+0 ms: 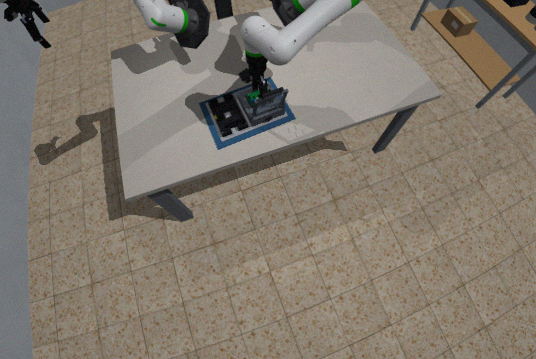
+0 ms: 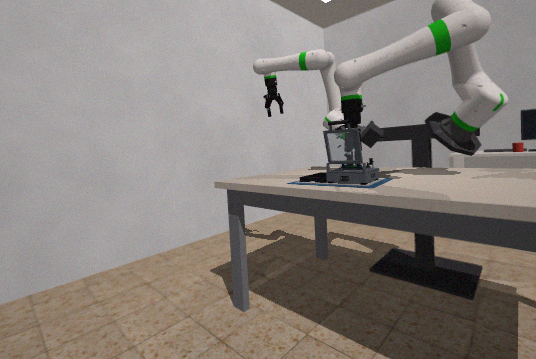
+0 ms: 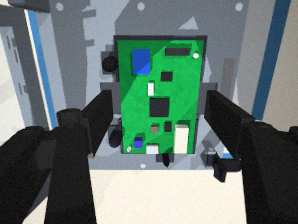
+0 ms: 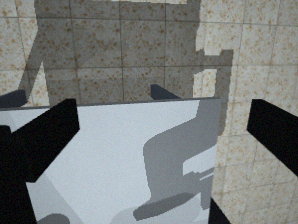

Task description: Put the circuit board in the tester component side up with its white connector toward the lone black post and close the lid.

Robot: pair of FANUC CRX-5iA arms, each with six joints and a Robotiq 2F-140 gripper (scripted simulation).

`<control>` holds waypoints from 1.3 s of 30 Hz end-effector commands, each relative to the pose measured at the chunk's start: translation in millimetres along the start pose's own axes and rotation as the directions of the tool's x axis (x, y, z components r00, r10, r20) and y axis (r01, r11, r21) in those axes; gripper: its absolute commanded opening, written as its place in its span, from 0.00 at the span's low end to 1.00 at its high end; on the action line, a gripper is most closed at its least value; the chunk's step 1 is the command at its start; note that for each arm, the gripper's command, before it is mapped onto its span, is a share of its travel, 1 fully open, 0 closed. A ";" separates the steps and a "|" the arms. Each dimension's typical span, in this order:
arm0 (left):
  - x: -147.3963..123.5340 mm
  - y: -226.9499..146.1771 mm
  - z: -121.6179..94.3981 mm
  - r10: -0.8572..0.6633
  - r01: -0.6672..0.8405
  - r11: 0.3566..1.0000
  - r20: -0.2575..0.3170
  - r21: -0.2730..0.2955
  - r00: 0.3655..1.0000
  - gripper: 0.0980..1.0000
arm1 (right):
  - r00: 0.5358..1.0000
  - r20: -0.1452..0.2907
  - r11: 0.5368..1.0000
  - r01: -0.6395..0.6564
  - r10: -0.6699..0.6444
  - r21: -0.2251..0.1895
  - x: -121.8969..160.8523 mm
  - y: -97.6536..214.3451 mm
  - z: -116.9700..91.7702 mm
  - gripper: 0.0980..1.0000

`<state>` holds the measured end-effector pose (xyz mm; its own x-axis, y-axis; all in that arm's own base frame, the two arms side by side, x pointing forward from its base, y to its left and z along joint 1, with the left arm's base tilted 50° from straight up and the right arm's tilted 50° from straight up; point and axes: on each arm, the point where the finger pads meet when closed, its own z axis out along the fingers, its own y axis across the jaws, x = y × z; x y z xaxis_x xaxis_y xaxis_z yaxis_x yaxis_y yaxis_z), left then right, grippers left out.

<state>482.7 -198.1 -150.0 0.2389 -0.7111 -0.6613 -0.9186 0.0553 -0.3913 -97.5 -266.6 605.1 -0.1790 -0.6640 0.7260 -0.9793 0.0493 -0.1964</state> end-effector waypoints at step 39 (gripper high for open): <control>0.5 -0.1 -35.6 0.000 0.000 1.000 -0.002 0.000 1.000 0.58 | 1.000 -0.003 1.000 0.000 0.000 -0.001 0.4 0.4 -1.2 1.00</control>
<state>474.2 -216.9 -133.0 0.2387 -0.7112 -0.6612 -0.9186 0.0554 -0.3913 -97.5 -266.6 605.1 -0.1790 -0.6640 0.7260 -0.9793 0.0493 -0.1964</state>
